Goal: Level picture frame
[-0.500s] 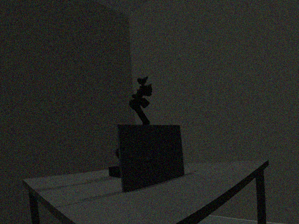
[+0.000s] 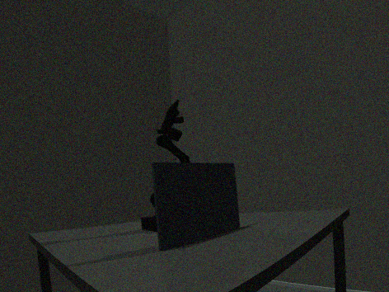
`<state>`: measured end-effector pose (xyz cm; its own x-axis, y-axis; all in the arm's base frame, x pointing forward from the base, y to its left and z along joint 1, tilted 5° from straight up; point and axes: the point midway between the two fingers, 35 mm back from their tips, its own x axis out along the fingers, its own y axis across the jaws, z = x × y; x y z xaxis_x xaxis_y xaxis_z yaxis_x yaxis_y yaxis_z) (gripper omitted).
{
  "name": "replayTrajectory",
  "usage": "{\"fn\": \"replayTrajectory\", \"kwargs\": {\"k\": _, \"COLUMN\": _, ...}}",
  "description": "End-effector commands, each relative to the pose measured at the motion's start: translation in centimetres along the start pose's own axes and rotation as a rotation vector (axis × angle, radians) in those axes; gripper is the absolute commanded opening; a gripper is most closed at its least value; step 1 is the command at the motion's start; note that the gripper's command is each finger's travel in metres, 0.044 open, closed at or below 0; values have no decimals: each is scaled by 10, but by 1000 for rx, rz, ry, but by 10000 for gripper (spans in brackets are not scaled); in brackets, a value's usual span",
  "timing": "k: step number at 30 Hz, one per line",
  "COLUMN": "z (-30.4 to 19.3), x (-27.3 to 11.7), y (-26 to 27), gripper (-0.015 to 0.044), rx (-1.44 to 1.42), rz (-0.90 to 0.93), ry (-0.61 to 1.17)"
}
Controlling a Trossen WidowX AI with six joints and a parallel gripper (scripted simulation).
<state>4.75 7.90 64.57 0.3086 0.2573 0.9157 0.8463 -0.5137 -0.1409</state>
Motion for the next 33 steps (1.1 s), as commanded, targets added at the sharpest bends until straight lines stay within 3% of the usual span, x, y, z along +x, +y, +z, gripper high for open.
{"fn": "replayTrajectory", "kwargs": {"k": 1, "z": -35, "x": -40, "y": 55, "gripper": 260, "rx": 423, "rz": 185, "ry": 105}}
{"fn": "replayTrajectory", "kwargs": {"k": 18, "z": -56, "x": -187, "y": 188, "gripper": 260, "rx": 1631, "rz": 511, "ry": 633}}
{"fn": "replayTrajectory", "kwargs": {"k": 33, "z": 14, "x": -334, "y": 252, "gripper": 260, "rx": 2647, "rz": 540, "ry": 1453}}
